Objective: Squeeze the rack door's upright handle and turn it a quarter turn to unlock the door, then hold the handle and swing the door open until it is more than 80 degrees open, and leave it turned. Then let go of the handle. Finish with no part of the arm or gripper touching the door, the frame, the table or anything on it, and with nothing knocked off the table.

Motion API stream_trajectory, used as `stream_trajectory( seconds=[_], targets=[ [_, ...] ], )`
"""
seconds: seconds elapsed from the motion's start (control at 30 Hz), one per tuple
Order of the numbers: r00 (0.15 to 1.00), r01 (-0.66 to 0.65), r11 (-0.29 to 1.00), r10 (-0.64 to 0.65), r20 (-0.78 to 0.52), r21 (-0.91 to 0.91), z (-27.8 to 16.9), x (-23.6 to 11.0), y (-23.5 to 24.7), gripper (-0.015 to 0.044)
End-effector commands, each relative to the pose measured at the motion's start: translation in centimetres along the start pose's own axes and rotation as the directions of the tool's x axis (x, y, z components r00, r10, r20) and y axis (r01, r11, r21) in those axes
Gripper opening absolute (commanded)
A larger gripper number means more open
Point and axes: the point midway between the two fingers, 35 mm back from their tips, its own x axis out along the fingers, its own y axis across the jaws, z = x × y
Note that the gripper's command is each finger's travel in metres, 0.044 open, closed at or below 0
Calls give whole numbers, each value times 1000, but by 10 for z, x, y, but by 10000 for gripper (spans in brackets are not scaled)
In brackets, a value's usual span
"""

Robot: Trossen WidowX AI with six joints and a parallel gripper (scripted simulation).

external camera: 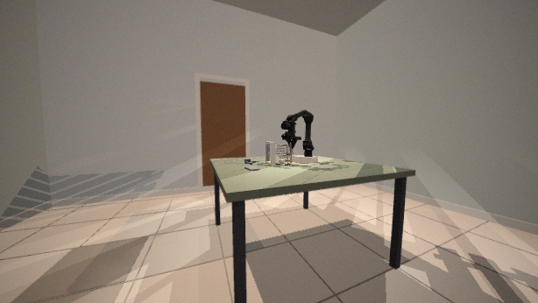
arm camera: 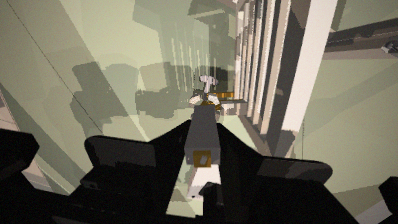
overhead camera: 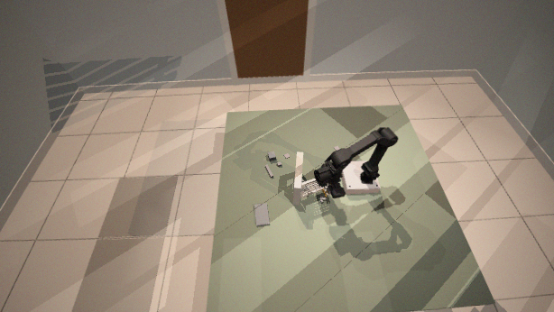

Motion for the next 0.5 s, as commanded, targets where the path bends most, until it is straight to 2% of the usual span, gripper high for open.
stream_trajectory(
  seconds=[0.0, 0.47],
  targets=[
    [1000, -2, 998, 2, 0, 61, 2, 0, 7, 11],
    [1000, -4, 966, 4, 1, 258, 11, 0, 35, 11]
  ],
)
